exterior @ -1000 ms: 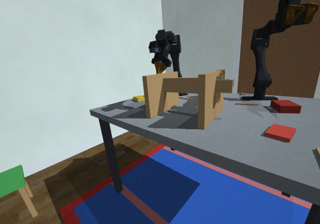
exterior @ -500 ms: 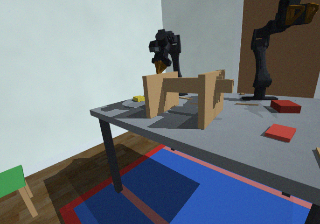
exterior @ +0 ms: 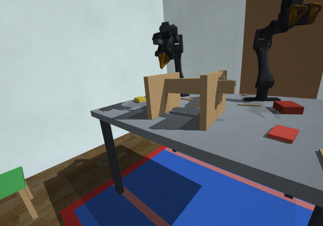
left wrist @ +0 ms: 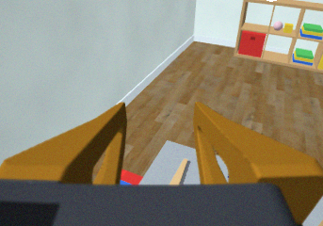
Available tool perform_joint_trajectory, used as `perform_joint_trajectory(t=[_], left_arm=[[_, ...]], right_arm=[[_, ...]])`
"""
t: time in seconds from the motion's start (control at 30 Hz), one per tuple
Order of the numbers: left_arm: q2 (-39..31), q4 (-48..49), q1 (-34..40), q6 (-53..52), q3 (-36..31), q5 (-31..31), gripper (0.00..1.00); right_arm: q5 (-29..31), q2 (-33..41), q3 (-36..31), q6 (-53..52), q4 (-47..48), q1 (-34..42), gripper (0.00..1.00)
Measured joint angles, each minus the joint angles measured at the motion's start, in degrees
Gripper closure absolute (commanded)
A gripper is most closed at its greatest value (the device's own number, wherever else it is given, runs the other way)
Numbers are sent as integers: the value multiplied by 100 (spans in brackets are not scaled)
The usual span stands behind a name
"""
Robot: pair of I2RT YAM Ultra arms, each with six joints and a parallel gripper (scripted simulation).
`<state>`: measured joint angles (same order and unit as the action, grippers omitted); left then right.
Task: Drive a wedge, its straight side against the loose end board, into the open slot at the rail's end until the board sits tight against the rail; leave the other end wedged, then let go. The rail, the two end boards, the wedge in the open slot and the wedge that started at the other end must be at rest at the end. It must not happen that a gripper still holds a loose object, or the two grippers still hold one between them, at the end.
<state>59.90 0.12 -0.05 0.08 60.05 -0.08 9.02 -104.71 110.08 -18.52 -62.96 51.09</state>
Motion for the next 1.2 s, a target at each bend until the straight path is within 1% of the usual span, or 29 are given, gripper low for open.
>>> perform_joint_trajectory(t=[0.47, 1.2], left_arm=[[0, 0, 0, 0, 0, 0, 60], [0, 0, 0, 0, 0, 0, 60]], right_arm=[[59, 98, 590, -79, -699, 90, 100], [83, 103, 638, -90, -796, 92, 100]])
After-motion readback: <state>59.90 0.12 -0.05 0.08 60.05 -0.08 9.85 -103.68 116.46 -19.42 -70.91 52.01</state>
